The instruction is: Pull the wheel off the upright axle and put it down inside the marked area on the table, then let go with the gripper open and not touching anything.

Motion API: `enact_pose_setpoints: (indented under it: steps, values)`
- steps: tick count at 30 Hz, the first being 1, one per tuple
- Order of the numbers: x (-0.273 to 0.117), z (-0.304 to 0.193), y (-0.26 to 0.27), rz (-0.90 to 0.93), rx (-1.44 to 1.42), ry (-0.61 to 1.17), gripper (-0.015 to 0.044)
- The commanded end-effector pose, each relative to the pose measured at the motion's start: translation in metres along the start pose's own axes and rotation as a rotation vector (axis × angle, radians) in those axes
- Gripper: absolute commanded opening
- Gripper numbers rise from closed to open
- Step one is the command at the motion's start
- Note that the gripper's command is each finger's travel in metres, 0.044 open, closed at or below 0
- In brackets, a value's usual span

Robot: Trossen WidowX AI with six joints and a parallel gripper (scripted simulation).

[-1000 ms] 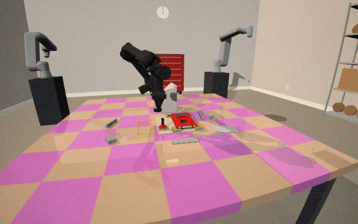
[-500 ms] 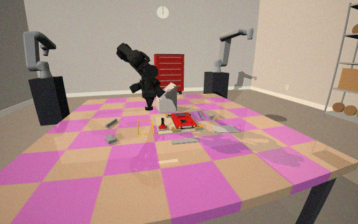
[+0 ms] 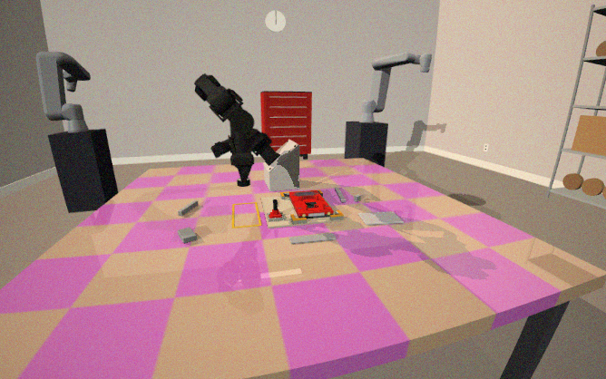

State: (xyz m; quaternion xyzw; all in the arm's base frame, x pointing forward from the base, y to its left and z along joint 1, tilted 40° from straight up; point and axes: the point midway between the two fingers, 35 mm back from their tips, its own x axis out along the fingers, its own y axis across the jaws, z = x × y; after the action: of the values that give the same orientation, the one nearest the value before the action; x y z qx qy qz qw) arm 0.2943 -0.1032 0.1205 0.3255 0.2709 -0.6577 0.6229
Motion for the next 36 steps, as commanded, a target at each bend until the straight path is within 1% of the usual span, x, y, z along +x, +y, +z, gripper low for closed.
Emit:
enact_pose_setpoints:
  steps: [1, 8, 21, 26, 36]
  values:
    - [0.011, 0.001, -0.003, -0.007, -0.005, -0.006, 0.0]
    - [0.026, 0.001, -0.002, -0.007, -0.005, -0.005, 0.0]
    - [0.098, 0.002, -0.003, -0.007, -0.005, -0.009, 0.0]
    - [0.102, 0.002, -0.004, -0.007, -0.005, -0.009, 0.0]
    - [0.098, 0.004, -0.003, -0.008, 0.001, -0.014, 0.0262]
